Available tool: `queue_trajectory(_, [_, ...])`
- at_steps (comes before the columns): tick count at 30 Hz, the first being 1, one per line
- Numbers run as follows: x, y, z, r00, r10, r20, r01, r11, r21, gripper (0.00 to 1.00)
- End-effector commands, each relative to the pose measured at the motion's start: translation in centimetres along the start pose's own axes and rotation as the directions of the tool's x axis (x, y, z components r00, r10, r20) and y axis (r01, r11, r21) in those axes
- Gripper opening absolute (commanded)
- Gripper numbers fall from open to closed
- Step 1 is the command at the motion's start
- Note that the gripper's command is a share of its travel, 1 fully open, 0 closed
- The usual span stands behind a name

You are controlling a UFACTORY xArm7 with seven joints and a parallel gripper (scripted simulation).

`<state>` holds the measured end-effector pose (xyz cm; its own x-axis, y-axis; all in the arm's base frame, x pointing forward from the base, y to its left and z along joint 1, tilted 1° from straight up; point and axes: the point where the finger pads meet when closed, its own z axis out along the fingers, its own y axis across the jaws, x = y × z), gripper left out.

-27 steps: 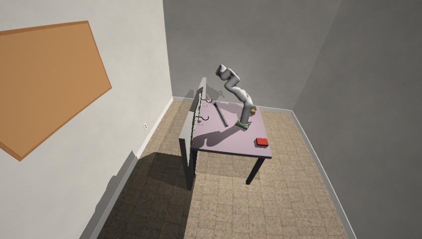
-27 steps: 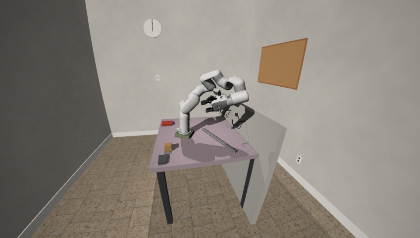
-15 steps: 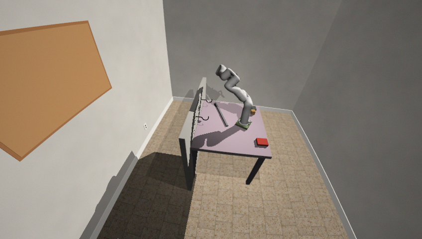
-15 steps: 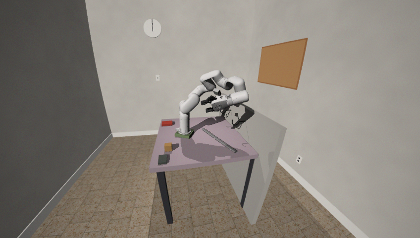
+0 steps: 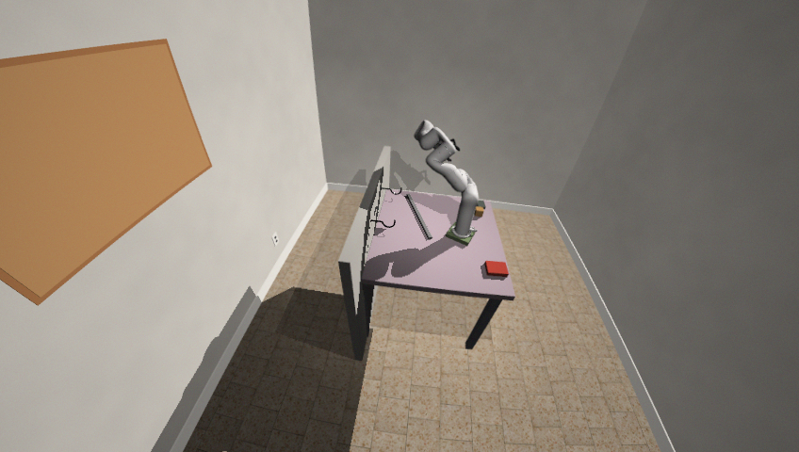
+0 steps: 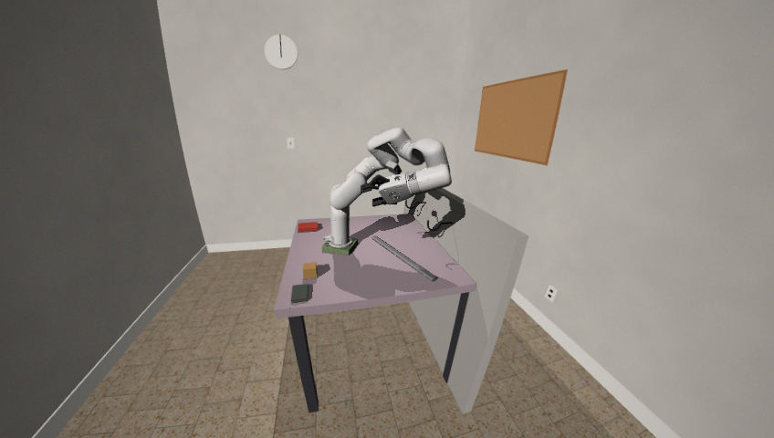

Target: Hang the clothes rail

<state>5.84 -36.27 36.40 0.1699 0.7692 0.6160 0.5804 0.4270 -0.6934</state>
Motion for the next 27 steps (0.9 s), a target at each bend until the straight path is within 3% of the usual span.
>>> queue_trajectory(1, [-0.4, -1.4, 1.1, 1.000, 0.000, 0.000, 0.000, 1.000, -0.004, 1.00])
queue_trajectory(4, [-0.5, -2.4, 2.3, 0.998, 0.011, -0.058, -0.016, 0.996, -0.084, 1.00])
queue_trajectory(14, [-0.8, -4.6, 4.9, 0.998, 0.011, -0.061, -0.016, 0.996, -0.087, 1.00])
queue_trajectory(17, [-0.8, -5.5, 6.1, 0.993, 0.018, -0.117, -0.038, 0.985, -0.167, 1.00])
queue_trajectory(25, [-0.7, -7.2, 8.5, 0.993, 0.019, -0.119, -0.039, 0.985, -0.170, 1.00])
queue_trajectory(27, [-0.6, -7.7, 9.4, 0.988, 0.022, -0.154, -0.057, 0.973, -0.223, 1.00])
